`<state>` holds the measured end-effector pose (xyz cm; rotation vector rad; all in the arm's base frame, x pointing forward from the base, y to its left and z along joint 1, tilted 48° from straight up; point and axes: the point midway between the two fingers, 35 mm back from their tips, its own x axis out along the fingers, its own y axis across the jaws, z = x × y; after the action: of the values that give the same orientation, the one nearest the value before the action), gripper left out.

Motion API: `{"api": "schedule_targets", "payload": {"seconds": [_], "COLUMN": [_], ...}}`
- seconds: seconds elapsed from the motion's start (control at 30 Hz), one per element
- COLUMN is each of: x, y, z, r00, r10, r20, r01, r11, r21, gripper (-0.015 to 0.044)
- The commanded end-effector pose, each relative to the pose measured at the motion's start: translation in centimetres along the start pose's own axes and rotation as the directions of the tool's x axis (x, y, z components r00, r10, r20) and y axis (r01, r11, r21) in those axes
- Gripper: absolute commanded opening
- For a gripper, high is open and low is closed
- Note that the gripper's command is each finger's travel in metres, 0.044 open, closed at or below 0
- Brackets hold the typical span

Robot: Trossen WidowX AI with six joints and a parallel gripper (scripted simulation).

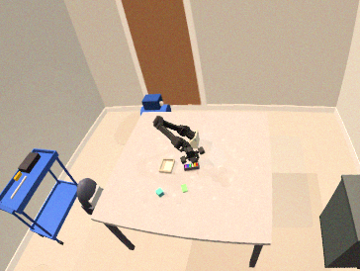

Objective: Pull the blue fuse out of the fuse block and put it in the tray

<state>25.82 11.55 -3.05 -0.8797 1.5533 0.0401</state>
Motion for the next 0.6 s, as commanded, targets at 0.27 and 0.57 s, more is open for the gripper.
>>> {"api": "schedule_targets", "payload": {"seconds": [0.27,0.57], "x": [-2.11,-1.7], "y": [-5.75,-5.88], "z": [-1.62,-1.64], "r00": [0.957,0.957], "r10": [-0.282,-0.282], "r20": [-0.075,-0.074], "r01": [0.29,0.29], "r11": [0.944,0.944], "r21": [0.157,0.157], "gripper": [0.0062,0.0062]}}
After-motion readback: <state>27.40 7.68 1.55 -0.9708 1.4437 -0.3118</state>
